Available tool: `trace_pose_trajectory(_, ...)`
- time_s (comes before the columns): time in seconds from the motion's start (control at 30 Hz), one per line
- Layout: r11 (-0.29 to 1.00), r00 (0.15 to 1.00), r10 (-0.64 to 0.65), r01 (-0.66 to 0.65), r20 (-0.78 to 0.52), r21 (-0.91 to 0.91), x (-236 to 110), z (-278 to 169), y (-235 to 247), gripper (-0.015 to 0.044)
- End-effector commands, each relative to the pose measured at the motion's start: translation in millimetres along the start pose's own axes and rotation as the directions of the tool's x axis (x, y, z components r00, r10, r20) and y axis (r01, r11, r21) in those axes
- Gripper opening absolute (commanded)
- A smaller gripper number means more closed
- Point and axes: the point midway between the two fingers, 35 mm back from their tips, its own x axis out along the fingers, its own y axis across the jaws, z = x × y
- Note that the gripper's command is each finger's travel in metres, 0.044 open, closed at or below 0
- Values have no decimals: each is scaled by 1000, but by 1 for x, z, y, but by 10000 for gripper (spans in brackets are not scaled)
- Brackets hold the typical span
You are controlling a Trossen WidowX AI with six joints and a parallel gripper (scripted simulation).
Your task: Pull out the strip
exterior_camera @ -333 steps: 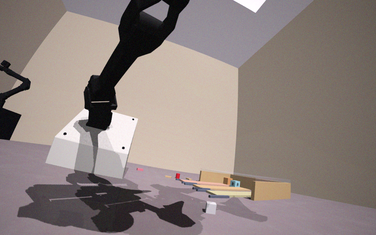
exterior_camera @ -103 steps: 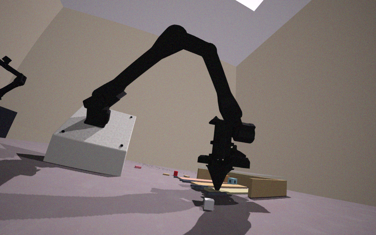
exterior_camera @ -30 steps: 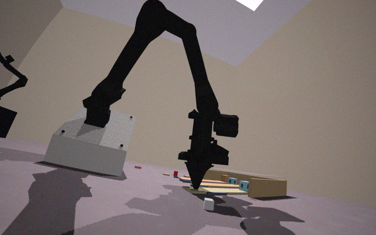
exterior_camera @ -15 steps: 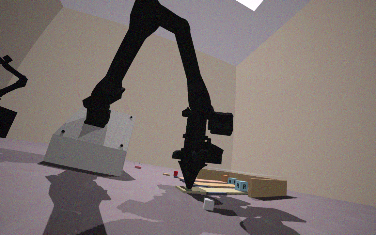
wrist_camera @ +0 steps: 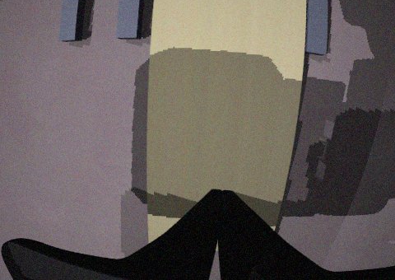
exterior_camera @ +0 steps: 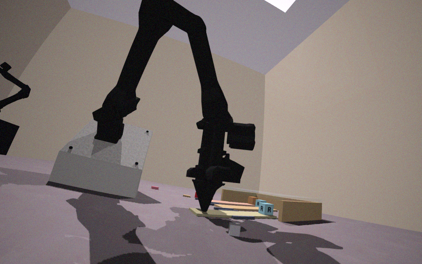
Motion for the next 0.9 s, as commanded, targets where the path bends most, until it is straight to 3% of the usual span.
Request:
trace_pose_trajectory(0.0,1000,999,5,-6,-32,-8,5,-16,1,0)
trace_pose_trajectory(0.87,1000,999,5,-5,-34,-10,4,-50,1,0)
